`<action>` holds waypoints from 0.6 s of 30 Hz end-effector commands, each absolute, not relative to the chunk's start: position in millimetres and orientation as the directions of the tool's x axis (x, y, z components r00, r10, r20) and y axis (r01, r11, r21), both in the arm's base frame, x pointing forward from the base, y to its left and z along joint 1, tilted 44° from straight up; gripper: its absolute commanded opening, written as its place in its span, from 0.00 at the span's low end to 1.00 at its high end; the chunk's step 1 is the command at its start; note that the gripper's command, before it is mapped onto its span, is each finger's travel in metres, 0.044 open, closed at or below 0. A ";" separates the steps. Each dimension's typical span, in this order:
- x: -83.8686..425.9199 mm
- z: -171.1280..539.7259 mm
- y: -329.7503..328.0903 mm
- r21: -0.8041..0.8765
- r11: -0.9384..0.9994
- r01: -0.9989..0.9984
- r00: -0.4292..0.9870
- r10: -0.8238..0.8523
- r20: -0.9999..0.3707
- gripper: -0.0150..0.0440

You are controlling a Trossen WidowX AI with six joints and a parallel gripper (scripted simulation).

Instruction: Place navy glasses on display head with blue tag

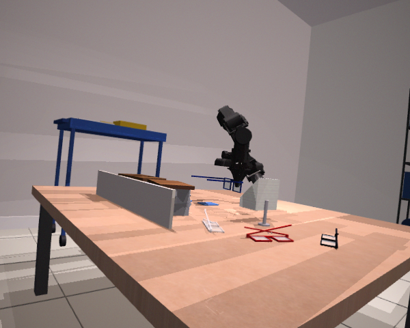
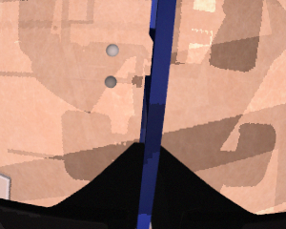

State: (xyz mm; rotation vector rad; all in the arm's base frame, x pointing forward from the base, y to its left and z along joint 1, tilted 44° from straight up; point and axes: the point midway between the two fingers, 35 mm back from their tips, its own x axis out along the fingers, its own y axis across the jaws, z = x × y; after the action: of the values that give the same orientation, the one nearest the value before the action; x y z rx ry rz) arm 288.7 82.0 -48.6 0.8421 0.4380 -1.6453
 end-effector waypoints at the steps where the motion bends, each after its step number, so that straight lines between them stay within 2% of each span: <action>1: 289.5 -52.0 77.8 0.163 -0.247 0.955 -0.055 -0.688 -0.723 0.25; 18: 288.5 -67.1 61.1 0.159 -0.251 0.955 -0.060 -0.688 -0.724 0.25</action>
State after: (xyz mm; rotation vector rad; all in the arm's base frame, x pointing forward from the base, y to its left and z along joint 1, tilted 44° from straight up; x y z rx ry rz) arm 288.8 64.1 -64.3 0.8497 0.4340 -1.6482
